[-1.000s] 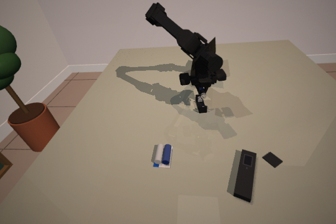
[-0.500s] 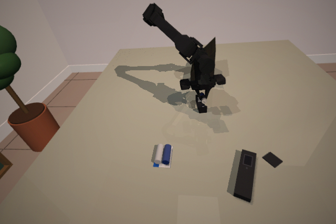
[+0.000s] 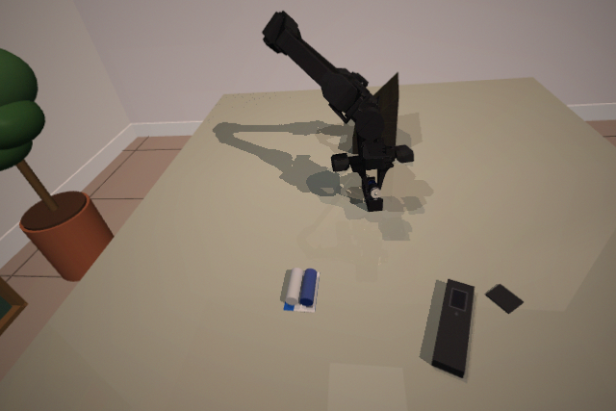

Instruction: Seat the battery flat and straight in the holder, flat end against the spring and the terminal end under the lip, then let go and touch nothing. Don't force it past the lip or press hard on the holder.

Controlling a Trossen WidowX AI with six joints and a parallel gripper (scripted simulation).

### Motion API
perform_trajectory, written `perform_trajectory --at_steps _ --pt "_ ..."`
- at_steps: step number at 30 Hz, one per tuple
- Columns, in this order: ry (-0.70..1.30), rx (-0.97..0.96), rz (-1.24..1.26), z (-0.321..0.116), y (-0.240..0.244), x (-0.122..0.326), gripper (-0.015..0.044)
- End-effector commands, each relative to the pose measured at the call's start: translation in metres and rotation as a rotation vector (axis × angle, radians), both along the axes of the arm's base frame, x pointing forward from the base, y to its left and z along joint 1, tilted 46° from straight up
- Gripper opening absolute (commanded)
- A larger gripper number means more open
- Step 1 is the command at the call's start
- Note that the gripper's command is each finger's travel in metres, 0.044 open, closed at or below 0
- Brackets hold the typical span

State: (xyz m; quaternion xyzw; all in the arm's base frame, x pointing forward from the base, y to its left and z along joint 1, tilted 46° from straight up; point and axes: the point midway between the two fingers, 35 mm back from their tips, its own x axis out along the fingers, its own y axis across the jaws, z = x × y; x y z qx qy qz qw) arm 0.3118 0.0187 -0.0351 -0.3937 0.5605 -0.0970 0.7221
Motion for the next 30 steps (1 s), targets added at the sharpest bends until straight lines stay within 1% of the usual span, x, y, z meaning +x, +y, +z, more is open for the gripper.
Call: perform_trajectory --at_steps 1,30 --pt "0.000 0.009 0.013 -0.0035 -0.0026 -0.0036 0.0084" --pt "-0.102 0.068 0.133 -0.0109 -0.0126 -0.0084 0.0084"
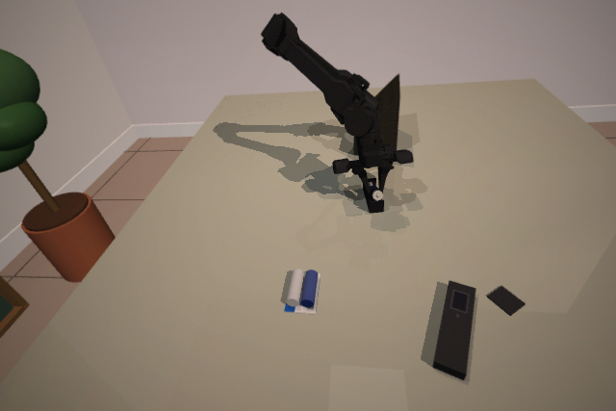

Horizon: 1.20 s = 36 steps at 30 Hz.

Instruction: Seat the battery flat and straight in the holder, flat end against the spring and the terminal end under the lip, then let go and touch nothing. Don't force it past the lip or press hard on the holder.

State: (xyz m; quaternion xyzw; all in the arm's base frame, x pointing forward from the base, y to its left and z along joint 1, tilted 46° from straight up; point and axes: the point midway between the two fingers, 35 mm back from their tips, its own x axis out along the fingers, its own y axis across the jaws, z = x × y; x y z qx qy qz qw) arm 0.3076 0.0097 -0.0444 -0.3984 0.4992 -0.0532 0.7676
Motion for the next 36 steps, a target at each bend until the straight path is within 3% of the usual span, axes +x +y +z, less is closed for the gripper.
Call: perform_trajectory --at_steps 1,36 --pt "-0.002 0.003 0.012 -0.002 -0.004 -0.004 0.0084" --pt "-0.027 0.009 0.043 0.000 -0.014 -0.024 0.0084"
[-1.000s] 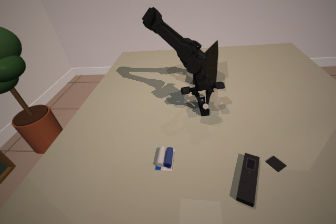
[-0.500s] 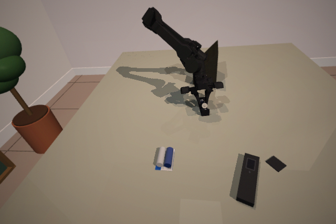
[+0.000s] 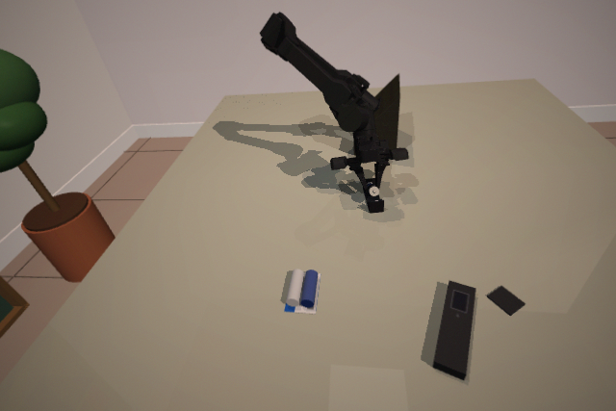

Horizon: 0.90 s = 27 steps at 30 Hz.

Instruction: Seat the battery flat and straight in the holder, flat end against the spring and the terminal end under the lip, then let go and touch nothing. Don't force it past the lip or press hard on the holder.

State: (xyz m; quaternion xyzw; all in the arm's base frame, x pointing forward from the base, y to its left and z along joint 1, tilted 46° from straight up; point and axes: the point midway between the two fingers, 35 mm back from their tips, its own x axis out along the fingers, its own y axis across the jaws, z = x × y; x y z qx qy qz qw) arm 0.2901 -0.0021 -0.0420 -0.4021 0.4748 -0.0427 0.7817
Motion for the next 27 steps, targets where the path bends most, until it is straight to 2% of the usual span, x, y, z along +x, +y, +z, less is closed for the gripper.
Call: perform_trajectory --at_steps 1,27 --pt "0.016 -0.005 0.002 -0.0021 -0.0022 -0.0075 0.0084" --pt "0.021 -0.006 -0.001 -0.0018 -0.0030 -0.0104 0.0084"
